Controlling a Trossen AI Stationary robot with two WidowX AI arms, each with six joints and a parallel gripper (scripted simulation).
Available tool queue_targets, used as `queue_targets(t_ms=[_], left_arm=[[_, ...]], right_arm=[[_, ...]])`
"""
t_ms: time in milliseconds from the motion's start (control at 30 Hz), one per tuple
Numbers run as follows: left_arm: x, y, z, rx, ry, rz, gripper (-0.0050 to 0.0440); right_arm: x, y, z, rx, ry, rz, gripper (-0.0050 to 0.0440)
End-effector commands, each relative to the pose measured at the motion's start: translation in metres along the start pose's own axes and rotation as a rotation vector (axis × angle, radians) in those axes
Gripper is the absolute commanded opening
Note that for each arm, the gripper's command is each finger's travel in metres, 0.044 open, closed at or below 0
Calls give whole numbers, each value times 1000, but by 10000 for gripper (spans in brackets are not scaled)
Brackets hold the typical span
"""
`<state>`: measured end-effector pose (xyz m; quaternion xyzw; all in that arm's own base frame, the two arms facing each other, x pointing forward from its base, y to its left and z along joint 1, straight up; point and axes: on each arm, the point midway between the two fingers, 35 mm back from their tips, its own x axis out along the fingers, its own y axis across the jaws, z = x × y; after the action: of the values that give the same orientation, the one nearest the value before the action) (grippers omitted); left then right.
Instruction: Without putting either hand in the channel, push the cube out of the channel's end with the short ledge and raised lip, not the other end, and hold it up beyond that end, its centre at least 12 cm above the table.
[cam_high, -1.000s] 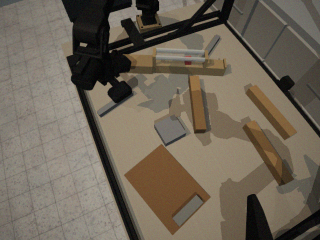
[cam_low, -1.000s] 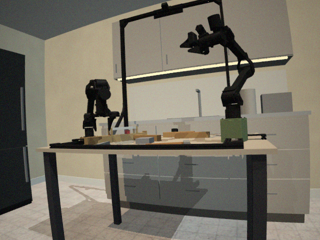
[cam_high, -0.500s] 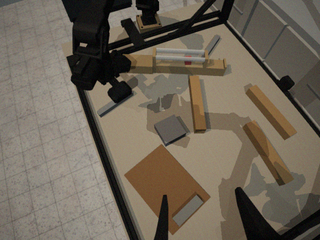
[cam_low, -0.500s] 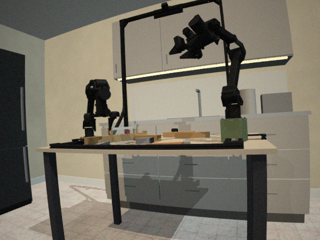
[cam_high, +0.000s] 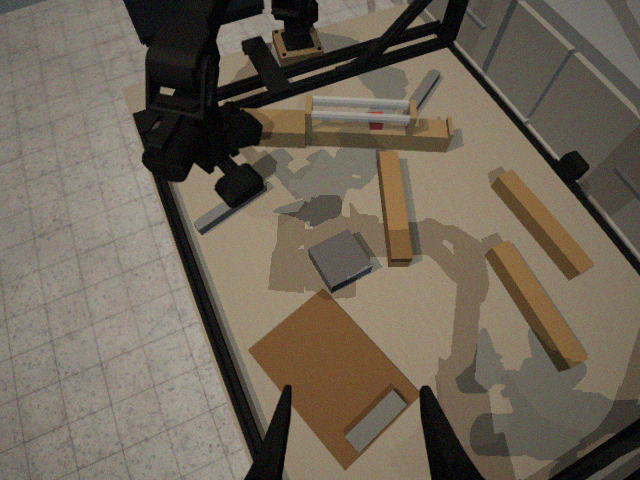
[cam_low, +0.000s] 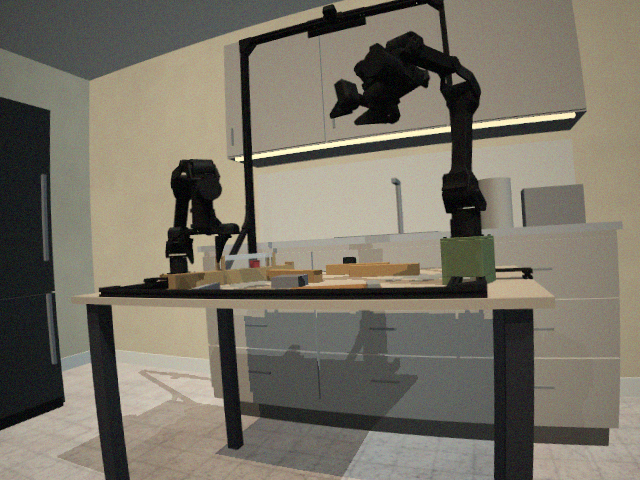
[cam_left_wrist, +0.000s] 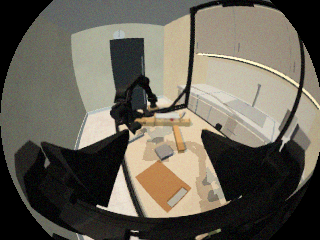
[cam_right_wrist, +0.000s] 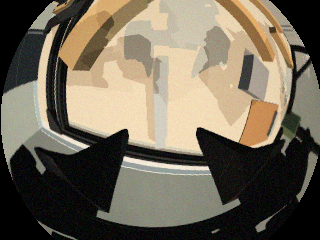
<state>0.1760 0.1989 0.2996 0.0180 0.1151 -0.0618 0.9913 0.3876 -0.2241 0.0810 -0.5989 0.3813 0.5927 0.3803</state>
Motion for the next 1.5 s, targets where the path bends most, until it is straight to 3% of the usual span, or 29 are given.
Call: queue_targets(t_ms=[0,133,433,1467], left_arm=[[0,1,2,6,-5,-1,400],[0,1,2,6,-5,-1,400],[0,1,2,6,-5,-1,400],[0,1,2,6,-5,-1,400]], right_arm=[[12,1,1,-4,-8,3,280],[13,1,1,-4,-8,3,200],[14,1,1,-4,-8,3,200],[57,0,1,-4,-8,3,200]])
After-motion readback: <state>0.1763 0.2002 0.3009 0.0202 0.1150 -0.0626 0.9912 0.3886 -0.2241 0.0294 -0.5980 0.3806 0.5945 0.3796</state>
